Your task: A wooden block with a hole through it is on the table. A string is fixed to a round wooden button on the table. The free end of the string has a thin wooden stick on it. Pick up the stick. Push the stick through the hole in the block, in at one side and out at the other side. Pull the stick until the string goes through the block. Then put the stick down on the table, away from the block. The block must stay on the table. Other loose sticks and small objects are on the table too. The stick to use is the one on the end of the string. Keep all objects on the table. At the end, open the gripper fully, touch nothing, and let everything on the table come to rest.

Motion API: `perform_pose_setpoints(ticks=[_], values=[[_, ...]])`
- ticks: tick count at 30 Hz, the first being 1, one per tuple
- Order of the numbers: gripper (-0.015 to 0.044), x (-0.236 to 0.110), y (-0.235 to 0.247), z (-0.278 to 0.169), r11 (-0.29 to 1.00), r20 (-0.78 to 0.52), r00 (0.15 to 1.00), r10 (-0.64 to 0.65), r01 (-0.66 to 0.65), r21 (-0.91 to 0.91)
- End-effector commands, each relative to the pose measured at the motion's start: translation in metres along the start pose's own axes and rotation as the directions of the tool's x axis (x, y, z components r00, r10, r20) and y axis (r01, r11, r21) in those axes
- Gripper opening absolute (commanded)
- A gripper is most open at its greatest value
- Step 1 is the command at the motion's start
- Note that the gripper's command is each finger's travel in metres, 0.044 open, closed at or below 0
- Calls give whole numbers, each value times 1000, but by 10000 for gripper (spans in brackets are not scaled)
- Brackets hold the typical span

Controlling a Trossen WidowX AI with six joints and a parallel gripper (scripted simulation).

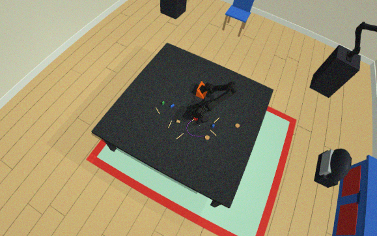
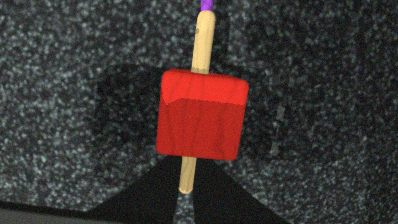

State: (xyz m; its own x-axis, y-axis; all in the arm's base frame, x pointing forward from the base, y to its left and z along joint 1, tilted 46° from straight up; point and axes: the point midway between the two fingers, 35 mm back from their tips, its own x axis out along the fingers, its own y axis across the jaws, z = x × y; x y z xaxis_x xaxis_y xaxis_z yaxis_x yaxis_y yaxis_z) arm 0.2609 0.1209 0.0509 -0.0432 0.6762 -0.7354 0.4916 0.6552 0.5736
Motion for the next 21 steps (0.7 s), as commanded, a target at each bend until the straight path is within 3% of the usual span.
perform_pose_setpoints(ticks=[1,21], values=[[0,1,-2,-1,1000,22,1000,-1,1,2],[0,1,-1,-2,1000,21,1000,7,-7,0]])
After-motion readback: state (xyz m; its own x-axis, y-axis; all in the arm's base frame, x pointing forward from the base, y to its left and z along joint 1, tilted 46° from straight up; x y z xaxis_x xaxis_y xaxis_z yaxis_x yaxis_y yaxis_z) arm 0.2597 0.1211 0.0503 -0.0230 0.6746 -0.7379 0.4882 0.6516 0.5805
